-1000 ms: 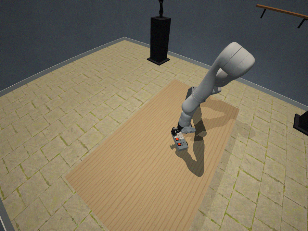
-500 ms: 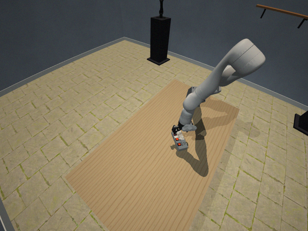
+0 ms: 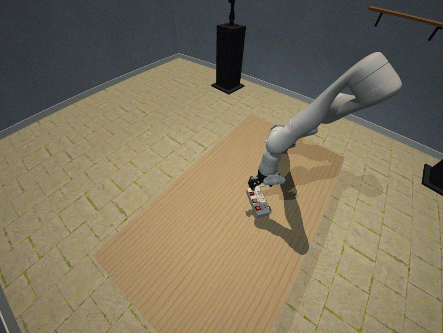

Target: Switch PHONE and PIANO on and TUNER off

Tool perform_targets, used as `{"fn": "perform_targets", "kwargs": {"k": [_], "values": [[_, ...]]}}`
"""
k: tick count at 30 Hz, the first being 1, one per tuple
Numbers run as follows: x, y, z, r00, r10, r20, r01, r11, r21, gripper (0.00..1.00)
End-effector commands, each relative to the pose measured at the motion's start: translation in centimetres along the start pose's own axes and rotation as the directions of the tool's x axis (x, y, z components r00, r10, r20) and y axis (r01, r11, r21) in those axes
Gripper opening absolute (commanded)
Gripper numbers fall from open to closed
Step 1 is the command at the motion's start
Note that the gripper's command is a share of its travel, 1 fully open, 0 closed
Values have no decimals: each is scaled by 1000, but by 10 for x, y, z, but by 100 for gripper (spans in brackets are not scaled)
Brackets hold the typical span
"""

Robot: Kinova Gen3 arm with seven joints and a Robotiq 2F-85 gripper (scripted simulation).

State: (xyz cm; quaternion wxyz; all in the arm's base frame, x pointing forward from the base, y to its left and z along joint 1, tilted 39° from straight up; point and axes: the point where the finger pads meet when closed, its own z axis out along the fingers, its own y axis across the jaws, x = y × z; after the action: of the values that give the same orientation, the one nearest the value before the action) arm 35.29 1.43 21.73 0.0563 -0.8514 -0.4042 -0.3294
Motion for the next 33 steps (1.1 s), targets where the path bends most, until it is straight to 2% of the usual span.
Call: {"fn": "perform_targets", "kwargs": {"k": [1, 15, 33], "values": [[1, 5, -10, 1000, -5, 2, 5, 1000, -21, 100], [1, 5, -25, 1000, -5, 2, 5, 1000, -21, 100], [1, 5, -27, 1000, -5, 2, 5, 1000, -21, 100]]}}
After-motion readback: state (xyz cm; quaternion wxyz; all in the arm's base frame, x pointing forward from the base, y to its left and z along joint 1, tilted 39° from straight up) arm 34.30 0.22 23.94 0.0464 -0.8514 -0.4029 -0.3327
